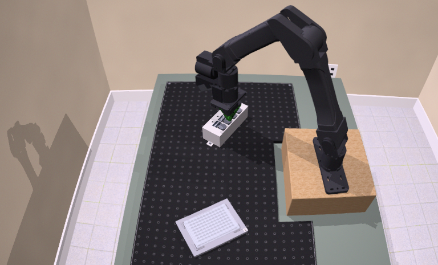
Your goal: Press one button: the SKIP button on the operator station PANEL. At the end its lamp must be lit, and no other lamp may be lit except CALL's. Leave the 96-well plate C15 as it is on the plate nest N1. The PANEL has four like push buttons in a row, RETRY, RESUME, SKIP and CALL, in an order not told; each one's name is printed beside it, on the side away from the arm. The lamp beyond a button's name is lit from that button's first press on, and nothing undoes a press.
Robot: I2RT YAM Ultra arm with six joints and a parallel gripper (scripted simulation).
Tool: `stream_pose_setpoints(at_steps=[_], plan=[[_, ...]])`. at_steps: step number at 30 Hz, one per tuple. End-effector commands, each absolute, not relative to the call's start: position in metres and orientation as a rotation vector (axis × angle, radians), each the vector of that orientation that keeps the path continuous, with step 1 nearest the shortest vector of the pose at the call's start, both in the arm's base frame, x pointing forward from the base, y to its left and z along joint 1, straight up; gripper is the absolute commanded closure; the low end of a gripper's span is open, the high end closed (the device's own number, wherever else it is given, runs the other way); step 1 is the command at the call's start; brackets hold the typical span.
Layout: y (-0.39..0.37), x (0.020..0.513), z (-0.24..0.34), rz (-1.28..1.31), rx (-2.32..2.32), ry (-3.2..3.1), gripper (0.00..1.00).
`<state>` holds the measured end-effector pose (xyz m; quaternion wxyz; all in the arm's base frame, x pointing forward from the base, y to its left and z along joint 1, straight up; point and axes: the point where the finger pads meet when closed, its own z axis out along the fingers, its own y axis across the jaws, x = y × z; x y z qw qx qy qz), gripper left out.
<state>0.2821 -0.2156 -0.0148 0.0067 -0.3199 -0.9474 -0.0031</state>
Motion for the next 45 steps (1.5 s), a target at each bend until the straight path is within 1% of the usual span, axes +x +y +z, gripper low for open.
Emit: stream_pose_setpoints(at_steps=[1, 12, 17, 23, 45], plan=[[-0.223, 0.291, -0.010, 0.015, -1.029, -3.003, 1.00], [-0.223, 0.290, -0.010, 0.015, -1.029, -3.001, 1.00], [-0.217, 0.282, -0.023, -0.006, -1.016, -2.965, 1.00], [-0.220, 0.286, -0.018, 0.005, -1.023, -2.985, 1.00], [-0.216, 0.282, -0.032, -0.007, -1.015, -2.963, 1.00]])
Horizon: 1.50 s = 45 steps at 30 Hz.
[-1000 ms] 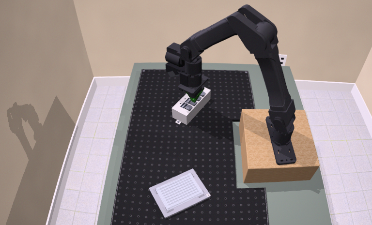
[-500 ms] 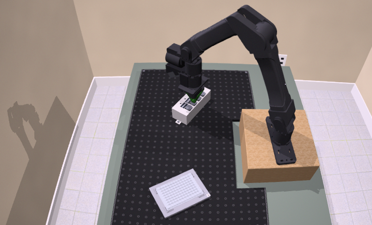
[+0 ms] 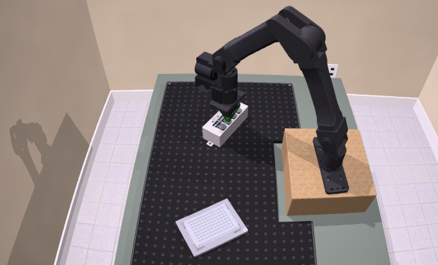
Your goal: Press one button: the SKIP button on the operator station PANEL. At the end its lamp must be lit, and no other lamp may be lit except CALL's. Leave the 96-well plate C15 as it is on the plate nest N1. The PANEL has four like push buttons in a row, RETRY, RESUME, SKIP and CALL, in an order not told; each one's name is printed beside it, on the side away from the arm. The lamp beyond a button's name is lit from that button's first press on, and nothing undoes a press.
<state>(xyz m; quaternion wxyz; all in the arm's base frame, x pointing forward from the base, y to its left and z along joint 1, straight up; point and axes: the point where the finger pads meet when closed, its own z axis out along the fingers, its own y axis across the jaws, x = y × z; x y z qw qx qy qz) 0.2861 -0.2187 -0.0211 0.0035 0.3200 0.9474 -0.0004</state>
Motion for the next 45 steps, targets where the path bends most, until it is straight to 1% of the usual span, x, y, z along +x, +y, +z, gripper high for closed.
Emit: stream_pose_setpoints(at_steps=[1, 45], plan=[[-0.2162, 0.2815, -0.0322, 0.007, 1.021, 2.981, 1.00], [-0.2160, 0.2814, -0.0398, 0.007, 1.021, 2.981, 1.00]])
